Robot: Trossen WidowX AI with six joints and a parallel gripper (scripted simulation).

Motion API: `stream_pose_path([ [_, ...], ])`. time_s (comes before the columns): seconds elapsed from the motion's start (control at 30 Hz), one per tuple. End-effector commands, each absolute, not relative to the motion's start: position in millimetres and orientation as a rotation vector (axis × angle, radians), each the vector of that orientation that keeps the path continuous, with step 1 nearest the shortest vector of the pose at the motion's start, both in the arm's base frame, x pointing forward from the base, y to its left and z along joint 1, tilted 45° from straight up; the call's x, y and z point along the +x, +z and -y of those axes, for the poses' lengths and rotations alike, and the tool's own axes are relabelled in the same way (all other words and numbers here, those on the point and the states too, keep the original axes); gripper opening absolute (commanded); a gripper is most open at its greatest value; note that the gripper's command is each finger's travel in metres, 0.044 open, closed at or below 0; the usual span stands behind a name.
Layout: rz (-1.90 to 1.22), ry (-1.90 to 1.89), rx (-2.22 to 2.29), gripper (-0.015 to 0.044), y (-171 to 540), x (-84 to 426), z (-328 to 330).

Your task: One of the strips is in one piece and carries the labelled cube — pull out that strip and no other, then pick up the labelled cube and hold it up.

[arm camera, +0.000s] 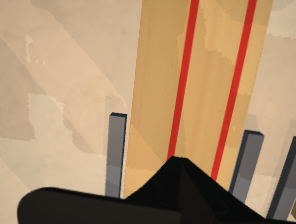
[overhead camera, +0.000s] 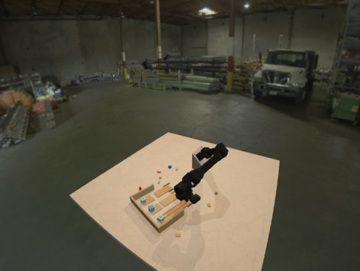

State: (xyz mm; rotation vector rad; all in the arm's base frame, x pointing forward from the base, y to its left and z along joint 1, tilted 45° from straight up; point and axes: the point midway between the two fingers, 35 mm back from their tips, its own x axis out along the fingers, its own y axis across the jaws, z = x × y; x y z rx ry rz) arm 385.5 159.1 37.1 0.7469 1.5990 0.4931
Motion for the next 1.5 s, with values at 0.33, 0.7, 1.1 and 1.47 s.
stream_pose_path([
  [0.33,-1.602,0.491,0.749,0.0,34.6,385.2,-160.8],
  [0.7,-1.602,0.491,0.749,0.0,33.9,385.5,-161.6],
  [1.1,-1.602,0.491,0.749,0.0,33.1,386.0,-162.6],
  [1.47,-1.602,0.491,0.749,0.0,32.4,386.8,-163.5],
])
